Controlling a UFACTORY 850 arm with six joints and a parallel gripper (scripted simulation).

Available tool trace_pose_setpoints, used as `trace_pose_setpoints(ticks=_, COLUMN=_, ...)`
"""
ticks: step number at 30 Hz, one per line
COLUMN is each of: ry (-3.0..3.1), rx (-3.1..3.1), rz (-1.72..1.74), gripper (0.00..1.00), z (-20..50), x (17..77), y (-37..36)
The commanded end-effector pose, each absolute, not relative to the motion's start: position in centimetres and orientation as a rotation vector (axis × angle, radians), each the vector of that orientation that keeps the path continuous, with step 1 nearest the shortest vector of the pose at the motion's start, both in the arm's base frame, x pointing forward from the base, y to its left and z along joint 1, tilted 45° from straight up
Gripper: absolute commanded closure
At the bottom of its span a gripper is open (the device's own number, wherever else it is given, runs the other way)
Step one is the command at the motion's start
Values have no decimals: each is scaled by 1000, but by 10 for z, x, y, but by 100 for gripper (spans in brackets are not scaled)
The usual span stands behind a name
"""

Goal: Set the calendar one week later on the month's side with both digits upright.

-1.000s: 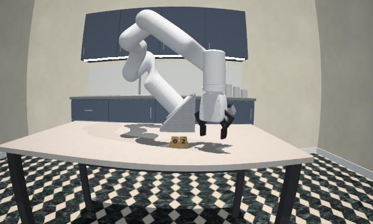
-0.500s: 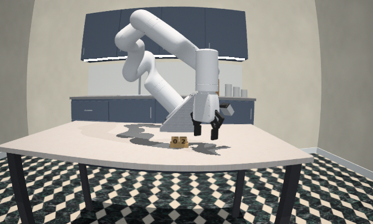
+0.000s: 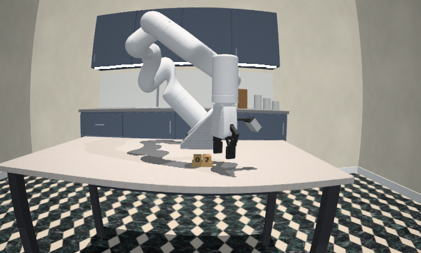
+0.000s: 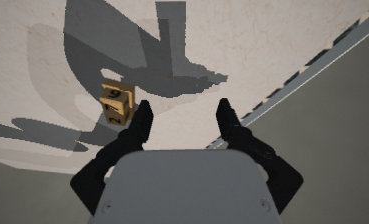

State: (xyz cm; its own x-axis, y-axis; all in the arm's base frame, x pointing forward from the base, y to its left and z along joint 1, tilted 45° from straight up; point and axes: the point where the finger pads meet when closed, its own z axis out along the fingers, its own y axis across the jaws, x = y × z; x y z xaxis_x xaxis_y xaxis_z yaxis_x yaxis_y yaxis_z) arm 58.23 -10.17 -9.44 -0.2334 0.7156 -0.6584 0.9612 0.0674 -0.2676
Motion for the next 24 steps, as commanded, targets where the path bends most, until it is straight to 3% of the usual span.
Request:
trace_pose_setpoints(ticks=1, ry=1901, rx=1746, rz=-922, gripper=0, z=-92, x=584, y=-103)
trace_pose_setpoints(ticks=24, ry=1519, rx=1996, rz=-786, gripper=0, z=-55, x=590, y=-141)
